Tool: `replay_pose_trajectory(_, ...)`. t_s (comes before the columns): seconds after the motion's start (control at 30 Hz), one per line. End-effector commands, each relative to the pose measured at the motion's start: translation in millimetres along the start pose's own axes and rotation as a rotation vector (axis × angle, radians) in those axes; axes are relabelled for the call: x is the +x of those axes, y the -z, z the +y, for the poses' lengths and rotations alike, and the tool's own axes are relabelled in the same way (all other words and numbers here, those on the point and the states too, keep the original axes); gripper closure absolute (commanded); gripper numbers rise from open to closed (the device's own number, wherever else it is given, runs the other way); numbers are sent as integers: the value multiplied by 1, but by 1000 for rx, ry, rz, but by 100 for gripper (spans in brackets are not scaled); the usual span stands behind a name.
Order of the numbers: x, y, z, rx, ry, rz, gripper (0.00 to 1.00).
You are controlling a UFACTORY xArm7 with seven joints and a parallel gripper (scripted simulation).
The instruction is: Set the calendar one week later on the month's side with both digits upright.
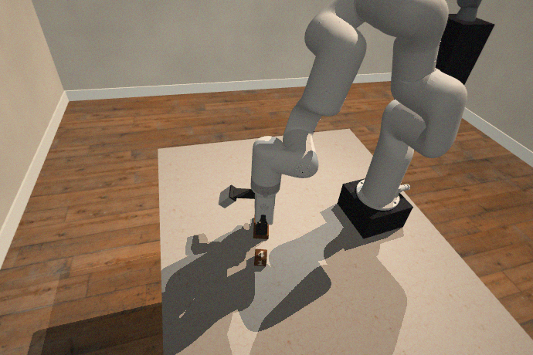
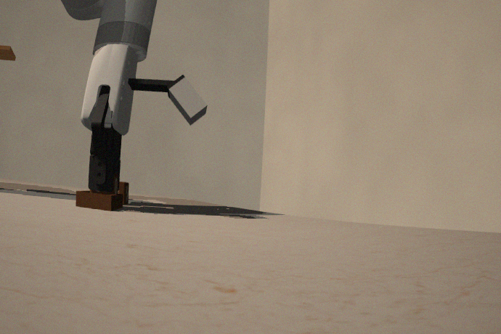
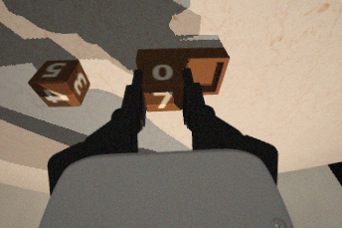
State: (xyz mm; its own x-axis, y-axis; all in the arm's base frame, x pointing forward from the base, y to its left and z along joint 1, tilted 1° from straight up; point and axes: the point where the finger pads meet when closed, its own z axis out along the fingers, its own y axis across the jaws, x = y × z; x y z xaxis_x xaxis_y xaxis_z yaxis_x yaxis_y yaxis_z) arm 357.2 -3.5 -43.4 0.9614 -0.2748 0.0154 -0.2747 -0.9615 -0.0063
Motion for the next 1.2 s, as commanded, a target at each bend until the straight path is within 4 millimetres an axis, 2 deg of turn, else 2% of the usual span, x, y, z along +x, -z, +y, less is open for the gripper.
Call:
replay_pose_trajectory(0.0,1,1,0,1,0,3,71)
replay_pose_trajectory(1.17,1,4,0,1,0,3,71)
